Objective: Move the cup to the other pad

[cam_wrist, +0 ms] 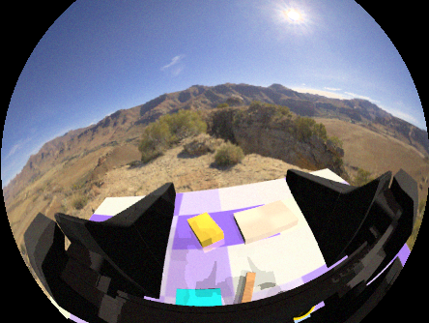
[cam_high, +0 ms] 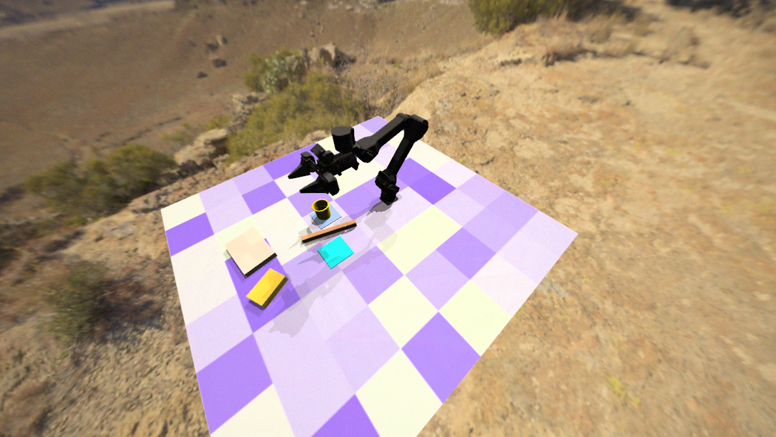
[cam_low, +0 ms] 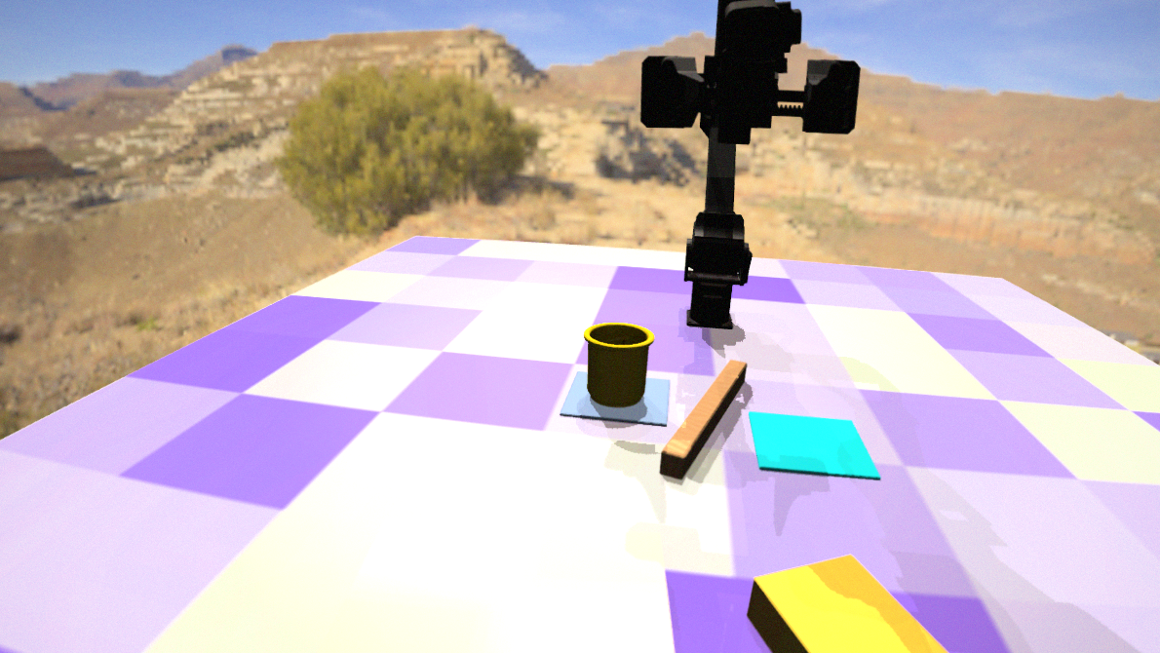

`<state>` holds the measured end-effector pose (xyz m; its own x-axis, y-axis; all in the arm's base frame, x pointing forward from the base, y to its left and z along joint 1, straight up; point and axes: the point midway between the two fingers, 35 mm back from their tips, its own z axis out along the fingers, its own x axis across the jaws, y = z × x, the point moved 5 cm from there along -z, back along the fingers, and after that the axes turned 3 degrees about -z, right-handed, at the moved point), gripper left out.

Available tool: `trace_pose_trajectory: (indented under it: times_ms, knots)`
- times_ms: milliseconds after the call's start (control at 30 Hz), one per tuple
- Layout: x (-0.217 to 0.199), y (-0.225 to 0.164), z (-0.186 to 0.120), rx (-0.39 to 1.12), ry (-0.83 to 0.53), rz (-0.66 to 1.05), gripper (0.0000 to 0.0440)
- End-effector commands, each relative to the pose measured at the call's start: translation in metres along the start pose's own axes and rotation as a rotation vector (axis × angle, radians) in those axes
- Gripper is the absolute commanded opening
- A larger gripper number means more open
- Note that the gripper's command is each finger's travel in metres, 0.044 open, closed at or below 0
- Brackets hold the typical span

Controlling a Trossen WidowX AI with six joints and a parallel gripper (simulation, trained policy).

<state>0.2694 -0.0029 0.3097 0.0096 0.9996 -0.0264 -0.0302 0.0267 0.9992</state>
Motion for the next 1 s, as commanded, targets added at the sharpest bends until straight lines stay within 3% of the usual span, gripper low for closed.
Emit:
trace_pose_trajectory:
  times_ms: [0, 367, 967]
  knots:
    - [0.000, 0.000, 0.000, 0.006, -0.003, 0.001, 0.0374]
    - [0.004, -0.010, -0.001, 0.121, -0.013, 0.023, 0.0091]
    - [0.020, -0.016, 0.004, 0.384, 0.033, 0.098, 0.0088]
